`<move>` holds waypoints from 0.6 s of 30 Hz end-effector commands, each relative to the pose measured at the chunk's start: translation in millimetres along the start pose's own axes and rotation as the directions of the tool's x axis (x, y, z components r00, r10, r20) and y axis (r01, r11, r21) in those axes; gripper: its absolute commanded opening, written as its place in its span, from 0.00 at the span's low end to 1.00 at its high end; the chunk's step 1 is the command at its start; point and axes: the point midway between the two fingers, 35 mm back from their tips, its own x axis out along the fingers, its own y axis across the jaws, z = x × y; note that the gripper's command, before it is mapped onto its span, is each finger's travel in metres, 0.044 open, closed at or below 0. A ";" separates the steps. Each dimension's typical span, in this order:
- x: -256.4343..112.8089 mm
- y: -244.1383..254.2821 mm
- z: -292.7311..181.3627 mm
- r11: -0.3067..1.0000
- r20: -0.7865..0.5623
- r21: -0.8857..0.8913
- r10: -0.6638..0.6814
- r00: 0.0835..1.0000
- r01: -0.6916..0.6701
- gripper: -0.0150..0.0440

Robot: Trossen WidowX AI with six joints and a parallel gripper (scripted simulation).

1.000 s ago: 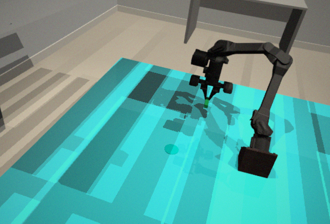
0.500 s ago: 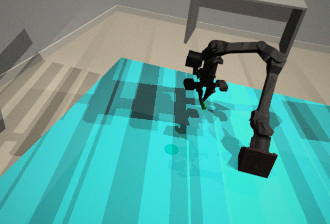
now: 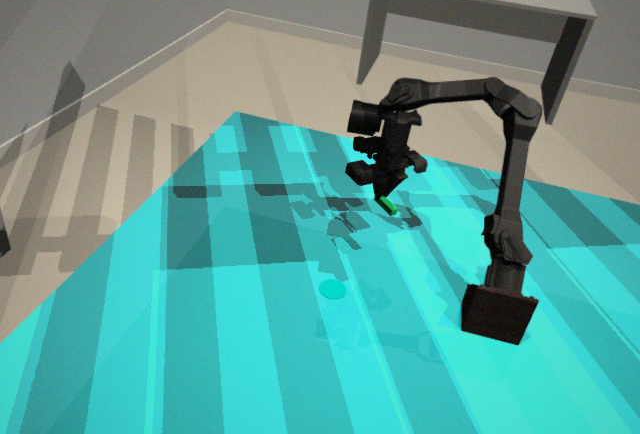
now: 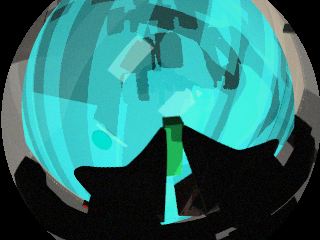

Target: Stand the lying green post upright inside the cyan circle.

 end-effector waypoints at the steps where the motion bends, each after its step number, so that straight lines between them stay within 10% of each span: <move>1: -0.5 9.3 -1.8 0.996 -0.007 -0.092 0.002 1.000 -0.003 0.29; 18: -3.4 49.4 -14.5 0.862 -0.015 -0.507 0.007 1.000 -0.014 0.29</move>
